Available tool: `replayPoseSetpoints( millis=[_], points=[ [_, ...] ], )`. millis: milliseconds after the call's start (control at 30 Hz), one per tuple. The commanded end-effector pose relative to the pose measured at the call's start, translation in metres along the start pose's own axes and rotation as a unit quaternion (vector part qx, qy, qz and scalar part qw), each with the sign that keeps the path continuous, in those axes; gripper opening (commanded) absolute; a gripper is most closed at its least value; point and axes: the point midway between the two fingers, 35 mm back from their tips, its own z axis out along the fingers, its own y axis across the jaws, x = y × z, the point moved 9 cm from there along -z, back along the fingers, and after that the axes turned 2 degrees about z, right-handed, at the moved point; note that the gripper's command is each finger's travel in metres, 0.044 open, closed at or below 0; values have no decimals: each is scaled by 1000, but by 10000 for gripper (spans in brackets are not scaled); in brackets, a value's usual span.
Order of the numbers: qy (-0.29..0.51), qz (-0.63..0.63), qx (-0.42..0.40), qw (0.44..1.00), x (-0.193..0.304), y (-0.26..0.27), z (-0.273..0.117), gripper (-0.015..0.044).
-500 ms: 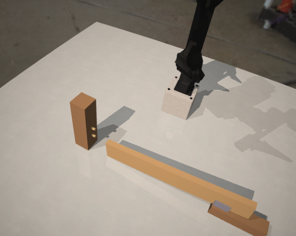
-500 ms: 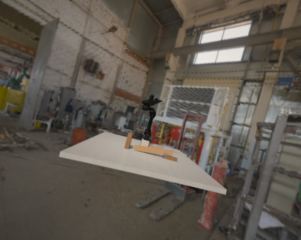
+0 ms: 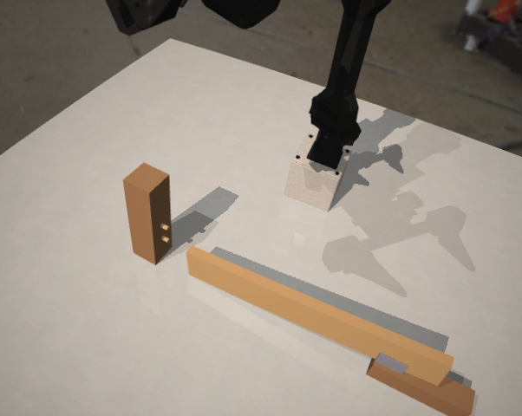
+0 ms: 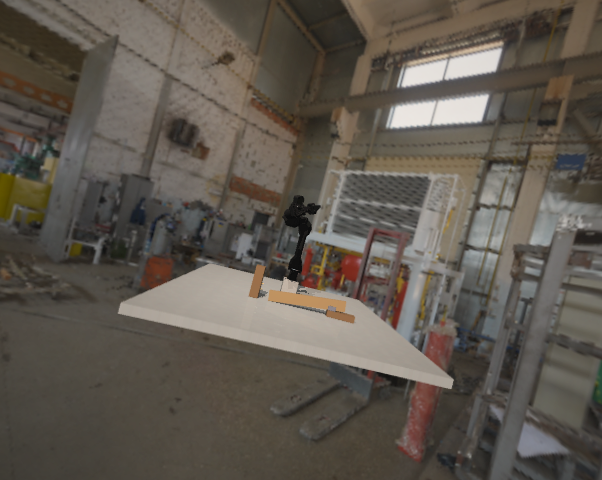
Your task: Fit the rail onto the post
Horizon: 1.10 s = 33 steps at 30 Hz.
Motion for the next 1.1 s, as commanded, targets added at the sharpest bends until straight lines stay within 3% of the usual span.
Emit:
replayPoseSetpoints(
  millis=[0, 300, 567, 800, 1067],
  points=[
    [17, -38, 82, 996, 33, -31, 7, 440],
    [175, -145, 224, 948, 117, -75, 6, 440],
    [400, -238, 240, 852, 194, -86, -13, 440],
    [615, -302, 131, 716, 257, -75, -42, 440],
    [784, -320, -133, 515, 307, -41, -85, 440]
  ],
)
